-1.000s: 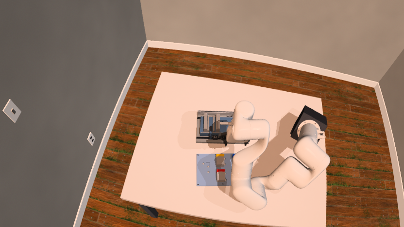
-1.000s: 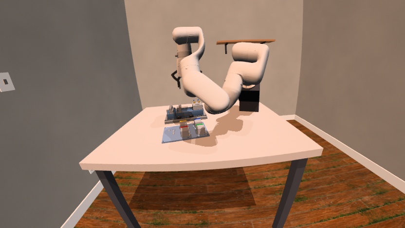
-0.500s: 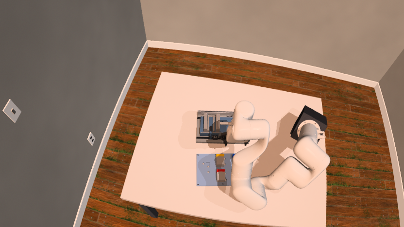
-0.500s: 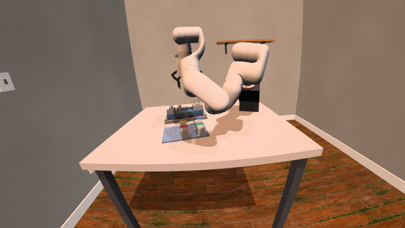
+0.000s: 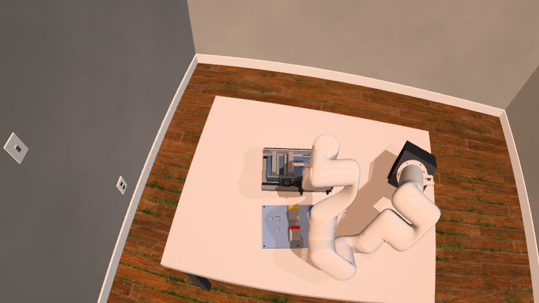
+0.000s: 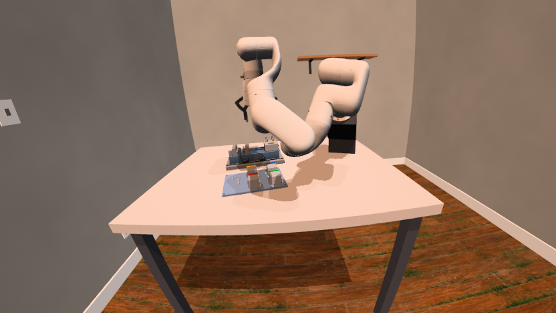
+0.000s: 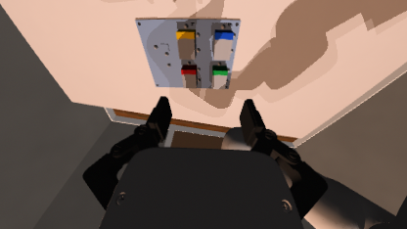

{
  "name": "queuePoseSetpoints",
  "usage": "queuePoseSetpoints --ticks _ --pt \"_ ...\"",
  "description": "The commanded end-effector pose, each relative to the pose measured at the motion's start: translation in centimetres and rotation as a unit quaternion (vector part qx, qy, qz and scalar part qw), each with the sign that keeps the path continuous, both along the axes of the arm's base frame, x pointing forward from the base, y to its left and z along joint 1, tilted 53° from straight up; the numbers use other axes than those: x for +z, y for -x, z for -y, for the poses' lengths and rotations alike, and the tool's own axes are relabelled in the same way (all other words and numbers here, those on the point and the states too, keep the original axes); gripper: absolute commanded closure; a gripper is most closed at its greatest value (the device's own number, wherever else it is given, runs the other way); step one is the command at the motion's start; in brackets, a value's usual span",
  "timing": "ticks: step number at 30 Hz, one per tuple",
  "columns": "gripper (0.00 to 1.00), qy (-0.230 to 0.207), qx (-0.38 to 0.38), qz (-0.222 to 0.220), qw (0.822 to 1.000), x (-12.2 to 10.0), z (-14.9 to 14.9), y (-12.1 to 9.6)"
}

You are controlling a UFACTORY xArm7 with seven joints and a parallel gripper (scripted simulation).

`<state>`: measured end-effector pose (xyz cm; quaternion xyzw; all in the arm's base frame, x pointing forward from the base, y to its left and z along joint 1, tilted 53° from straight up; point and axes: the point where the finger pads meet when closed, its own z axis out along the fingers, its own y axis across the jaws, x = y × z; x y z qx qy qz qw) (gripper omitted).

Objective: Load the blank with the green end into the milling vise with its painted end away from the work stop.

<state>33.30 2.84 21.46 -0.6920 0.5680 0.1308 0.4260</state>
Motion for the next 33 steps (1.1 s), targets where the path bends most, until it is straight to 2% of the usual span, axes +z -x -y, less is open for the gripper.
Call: queuePoseSetpoints --ticks 1,17,27,33 --pt "0.0 0.0 -0.001 0.001 1.0 0.0 0.0 0.0" --pt "0.0 0.0 -0.001 0.001 1.0 0.0 0.0 0.0" --pt "0.0 0.0 -0.001 0.001 1.0 -3.9 -4.1 -1.9" --pt "0.0 0.0 -0.001 0.001 1.0 -3.9 -4.1 -1.9"
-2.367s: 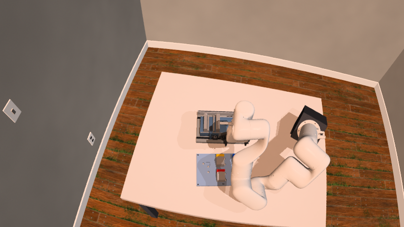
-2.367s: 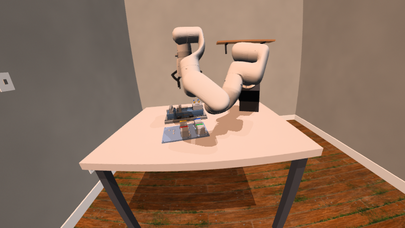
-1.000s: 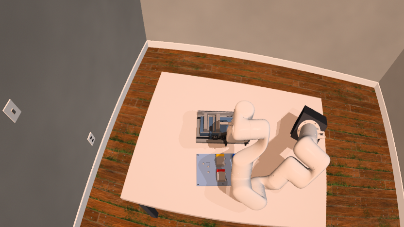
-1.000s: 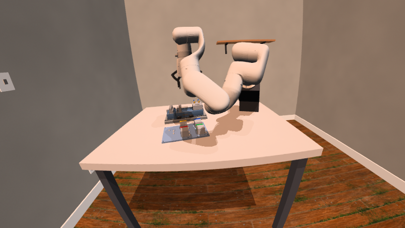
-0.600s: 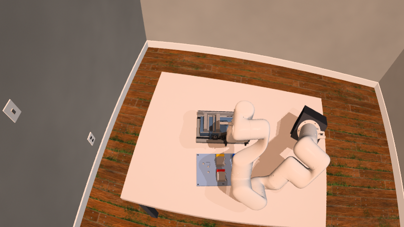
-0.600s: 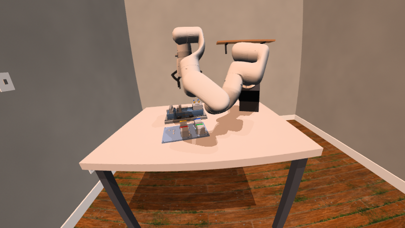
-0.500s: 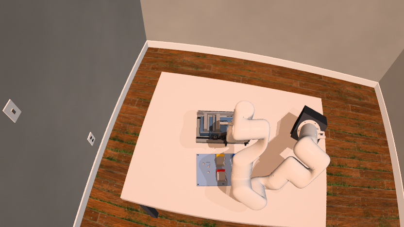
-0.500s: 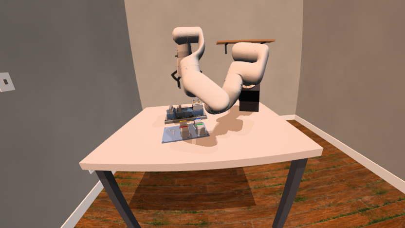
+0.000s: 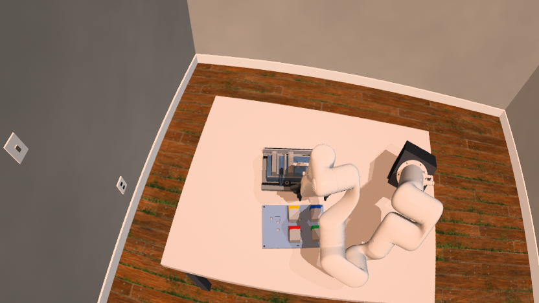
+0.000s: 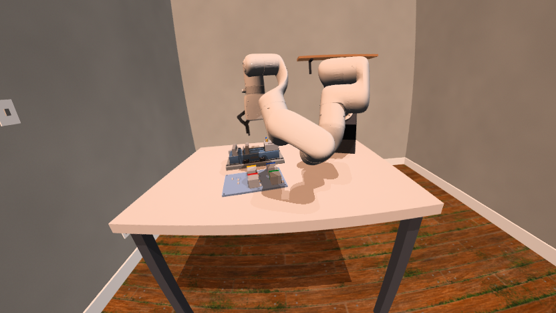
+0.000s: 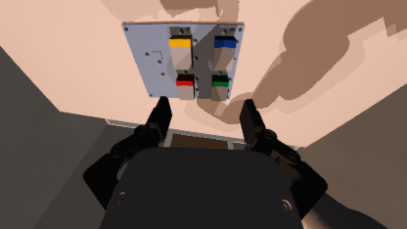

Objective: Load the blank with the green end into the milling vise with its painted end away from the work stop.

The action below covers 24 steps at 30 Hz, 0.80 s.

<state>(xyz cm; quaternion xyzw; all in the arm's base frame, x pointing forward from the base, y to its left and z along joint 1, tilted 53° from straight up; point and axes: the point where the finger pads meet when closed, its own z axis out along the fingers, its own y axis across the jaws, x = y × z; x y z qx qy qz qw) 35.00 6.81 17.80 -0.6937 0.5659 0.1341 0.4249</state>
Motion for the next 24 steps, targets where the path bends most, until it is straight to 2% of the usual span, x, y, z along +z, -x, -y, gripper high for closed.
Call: queuePoseSetpoints --ticks 1,24 --pt "0.0 0.001 -0.005 0.003 1.0 -0.2 -0.11 -0.21" --pt "0.0 0.001 -0.005 0.003 1.0 0.59 0.75 0.16"
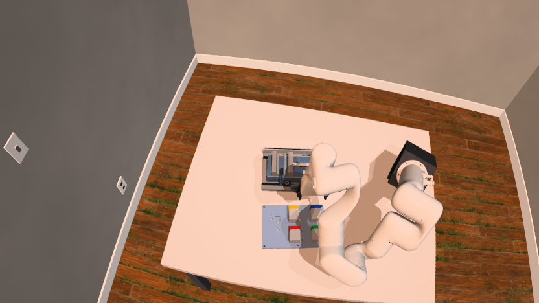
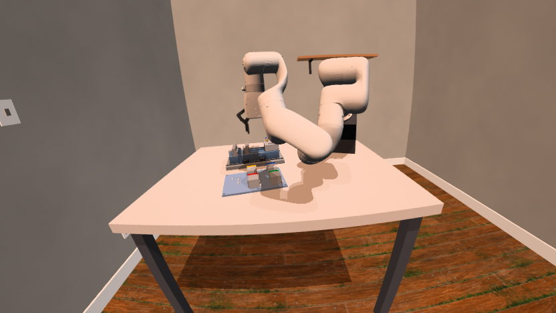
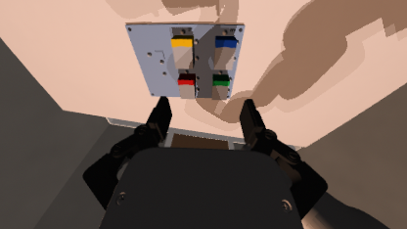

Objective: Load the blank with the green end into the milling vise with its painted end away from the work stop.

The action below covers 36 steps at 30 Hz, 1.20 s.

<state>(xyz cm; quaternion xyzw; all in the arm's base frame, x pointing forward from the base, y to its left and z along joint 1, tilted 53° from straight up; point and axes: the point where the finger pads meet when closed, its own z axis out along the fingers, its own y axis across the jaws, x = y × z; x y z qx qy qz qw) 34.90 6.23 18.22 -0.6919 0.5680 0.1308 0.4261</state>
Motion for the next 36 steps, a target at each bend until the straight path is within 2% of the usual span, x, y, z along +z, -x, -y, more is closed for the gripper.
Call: queuePoseSetpoints --ticks 1,28,36 --pt "0.0 0.0 -0.001 0.001 1.0 0.2 0.2 0.1" --pt "0.0 0.0 -0.001 0.001 1.0 0.5 0.5 0.2" --pt "0.0 0.0 -0.001 0.001 1.0 2.9 -1.5 1.4"
